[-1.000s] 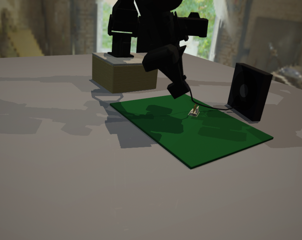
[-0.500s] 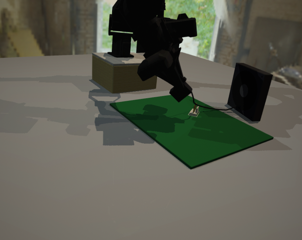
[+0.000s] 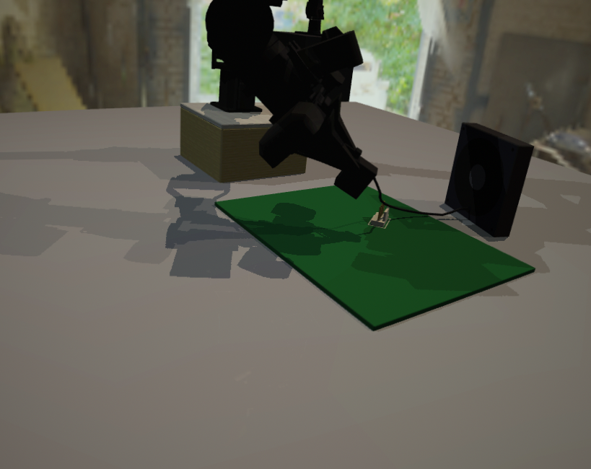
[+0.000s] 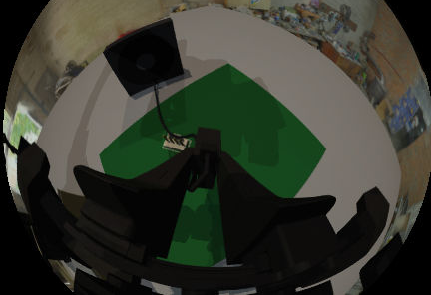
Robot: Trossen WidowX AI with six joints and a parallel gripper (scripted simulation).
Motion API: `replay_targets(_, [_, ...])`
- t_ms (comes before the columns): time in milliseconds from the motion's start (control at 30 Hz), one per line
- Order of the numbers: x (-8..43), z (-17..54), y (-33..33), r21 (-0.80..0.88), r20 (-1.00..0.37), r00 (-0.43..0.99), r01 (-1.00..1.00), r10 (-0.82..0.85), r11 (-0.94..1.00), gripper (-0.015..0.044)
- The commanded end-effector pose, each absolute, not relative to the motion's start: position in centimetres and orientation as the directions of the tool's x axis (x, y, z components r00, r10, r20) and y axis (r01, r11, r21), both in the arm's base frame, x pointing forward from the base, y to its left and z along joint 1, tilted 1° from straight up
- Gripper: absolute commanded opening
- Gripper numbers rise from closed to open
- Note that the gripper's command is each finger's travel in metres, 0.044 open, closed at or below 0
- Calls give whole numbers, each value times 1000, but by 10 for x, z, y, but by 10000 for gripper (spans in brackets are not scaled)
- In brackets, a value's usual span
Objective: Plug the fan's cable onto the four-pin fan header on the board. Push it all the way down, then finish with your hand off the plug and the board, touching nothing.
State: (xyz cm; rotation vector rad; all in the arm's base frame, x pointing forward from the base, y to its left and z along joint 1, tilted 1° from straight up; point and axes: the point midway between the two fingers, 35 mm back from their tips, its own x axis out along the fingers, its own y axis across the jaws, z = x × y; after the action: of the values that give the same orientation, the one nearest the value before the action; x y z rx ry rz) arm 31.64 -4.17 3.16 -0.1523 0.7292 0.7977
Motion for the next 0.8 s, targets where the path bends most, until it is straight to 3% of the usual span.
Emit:
replay_targets(0, [313,30,-42,138,-605,498,-703,621,698,0])
replay_targets(767, [299,39,-50,71,-364,634,-712,683,699,0])
